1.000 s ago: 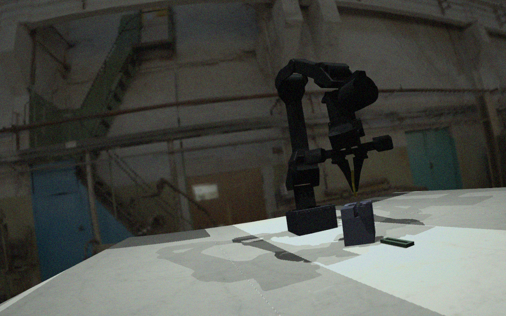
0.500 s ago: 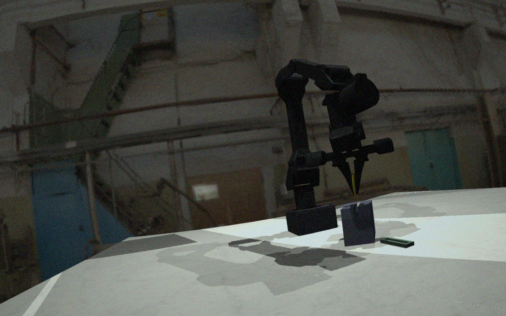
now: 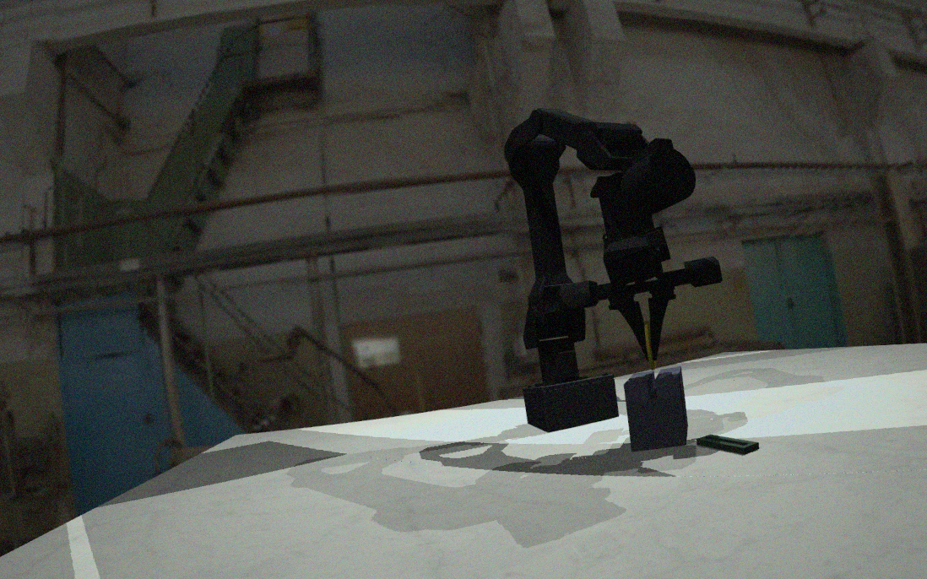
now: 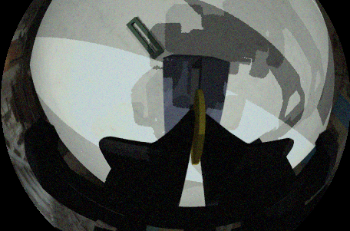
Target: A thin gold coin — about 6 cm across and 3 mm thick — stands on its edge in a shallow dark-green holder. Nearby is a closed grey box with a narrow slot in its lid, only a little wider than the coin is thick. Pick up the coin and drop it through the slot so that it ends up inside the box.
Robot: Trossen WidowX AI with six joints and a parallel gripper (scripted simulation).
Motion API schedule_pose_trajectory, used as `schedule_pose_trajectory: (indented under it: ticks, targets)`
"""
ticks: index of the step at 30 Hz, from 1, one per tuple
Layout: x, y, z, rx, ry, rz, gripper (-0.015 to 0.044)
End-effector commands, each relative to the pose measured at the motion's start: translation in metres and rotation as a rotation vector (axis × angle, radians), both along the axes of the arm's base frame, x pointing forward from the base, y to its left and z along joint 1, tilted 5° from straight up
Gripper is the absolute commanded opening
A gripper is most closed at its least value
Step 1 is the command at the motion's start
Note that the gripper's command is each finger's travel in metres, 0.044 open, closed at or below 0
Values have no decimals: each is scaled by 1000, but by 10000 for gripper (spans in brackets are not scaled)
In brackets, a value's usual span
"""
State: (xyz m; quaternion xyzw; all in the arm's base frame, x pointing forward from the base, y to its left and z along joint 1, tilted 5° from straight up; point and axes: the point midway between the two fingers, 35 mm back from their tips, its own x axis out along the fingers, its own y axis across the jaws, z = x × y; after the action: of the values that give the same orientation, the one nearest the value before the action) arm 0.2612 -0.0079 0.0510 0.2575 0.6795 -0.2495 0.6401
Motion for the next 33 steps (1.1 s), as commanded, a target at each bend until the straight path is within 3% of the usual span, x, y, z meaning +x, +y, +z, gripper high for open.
schedule_pose_trajectory:
  ticks: [1, 7, 13, 22, 33]
  targets:
    - [-1, 0, -3, 0, 3, -5, 0]
    - [0, 0, -5, 0, 3, -2, 0]
    - [0, 0, -3, 0, 1, 0, 158]
    - [0, 0, -3, 0, 1, 0, 161]
    - [1, 0, 15, 0, 2, 0, 440]
